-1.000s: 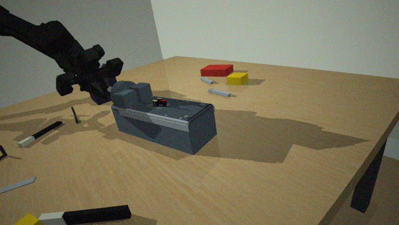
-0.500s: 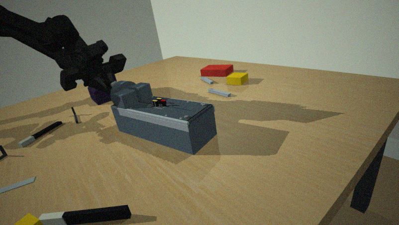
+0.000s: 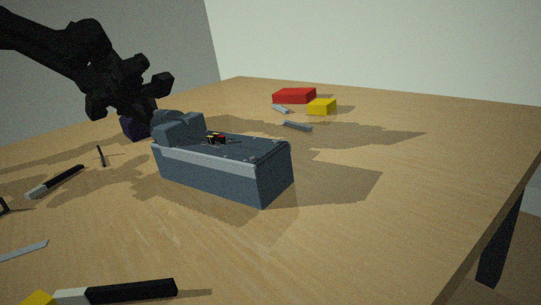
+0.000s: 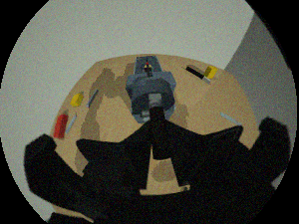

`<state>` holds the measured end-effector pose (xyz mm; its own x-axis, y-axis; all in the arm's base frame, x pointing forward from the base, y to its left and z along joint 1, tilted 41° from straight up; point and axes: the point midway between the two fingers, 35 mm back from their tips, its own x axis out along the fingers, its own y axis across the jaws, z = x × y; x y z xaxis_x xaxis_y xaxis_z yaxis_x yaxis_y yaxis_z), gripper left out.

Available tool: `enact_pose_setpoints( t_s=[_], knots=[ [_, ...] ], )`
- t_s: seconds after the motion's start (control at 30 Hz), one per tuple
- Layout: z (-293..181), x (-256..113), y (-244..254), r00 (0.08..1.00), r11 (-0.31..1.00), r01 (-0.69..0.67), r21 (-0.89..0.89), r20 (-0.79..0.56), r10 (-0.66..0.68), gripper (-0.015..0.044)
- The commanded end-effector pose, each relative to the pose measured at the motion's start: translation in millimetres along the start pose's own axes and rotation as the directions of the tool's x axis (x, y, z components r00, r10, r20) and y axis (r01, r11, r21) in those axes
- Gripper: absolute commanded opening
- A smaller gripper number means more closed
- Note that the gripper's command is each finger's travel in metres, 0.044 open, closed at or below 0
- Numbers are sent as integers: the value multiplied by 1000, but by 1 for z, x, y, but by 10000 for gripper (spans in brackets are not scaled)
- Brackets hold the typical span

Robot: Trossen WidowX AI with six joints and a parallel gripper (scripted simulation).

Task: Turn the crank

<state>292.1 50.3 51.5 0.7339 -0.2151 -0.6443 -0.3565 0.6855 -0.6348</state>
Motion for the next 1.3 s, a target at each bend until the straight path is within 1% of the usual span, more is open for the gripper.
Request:
enact_pose_setpoints(
  t_s=[0.0, 1.27],
  knots=[
    [0, -1, 9, 1000, 1000, -23, -13, 7, 23, 0],
    [-4, 4, 20, 1000, 1000, -23, -13, 7, 23, 0]
  ],
)
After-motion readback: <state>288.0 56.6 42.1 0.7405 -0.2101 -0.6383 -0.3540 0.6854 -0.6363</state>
